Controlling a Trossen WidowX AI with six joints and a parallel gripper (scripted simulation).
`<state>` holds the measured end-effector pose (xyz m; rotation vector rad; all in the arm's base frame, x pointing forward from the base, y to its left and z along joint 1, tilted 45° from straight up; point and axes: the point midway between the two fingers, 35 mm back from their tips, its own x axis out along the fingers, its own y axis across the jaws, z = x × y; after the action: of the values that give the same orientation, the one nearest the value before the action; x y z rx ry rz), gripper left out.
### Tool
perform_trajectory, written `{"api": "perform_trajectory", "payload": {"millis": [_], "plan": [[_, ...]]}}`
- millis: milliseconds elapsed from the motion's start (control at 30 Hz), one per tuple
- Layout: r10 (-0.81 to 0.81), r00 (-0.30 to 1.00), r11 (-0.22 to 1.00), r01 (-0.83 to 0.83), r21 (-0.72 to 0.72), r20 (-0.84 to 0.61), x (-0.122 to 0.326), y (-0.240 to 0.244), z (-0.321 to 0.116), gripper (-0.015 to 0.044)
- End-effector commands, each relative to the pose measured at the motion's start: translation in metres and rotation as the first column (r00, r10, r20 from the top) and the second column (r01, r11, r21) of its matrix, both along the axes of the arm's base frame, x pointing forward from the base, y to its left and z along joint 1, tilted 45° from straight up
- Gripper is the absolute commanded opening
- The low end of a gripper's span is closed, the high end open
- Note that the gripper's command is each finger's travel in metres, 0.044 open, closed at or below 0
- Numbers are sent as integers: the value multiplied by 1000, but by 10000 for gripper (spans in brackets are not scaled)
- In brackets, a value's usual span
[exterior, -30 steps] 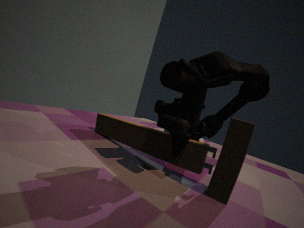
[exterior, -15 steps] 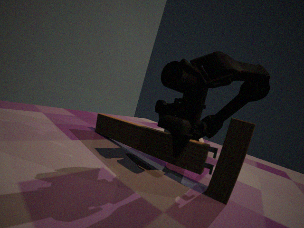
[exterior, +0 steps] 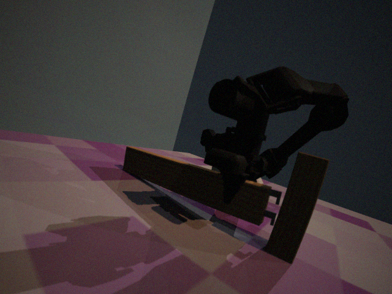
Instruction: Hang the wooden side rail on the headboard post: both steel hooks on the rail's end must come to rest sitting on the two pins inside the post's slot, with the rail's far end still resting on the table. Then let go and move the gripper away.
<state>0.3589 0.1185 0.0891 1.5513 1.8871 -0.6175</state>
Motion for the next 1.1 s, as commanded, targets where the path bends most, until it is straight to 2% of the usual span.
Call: {"api": "perform_trajectory", "payload": {"millis": [0,1067], "plan": [[-13,1000,1000,13,3,14,3,-2,6,0],[-13,1000,1000,13,3,14,2,0,9,0]]}}
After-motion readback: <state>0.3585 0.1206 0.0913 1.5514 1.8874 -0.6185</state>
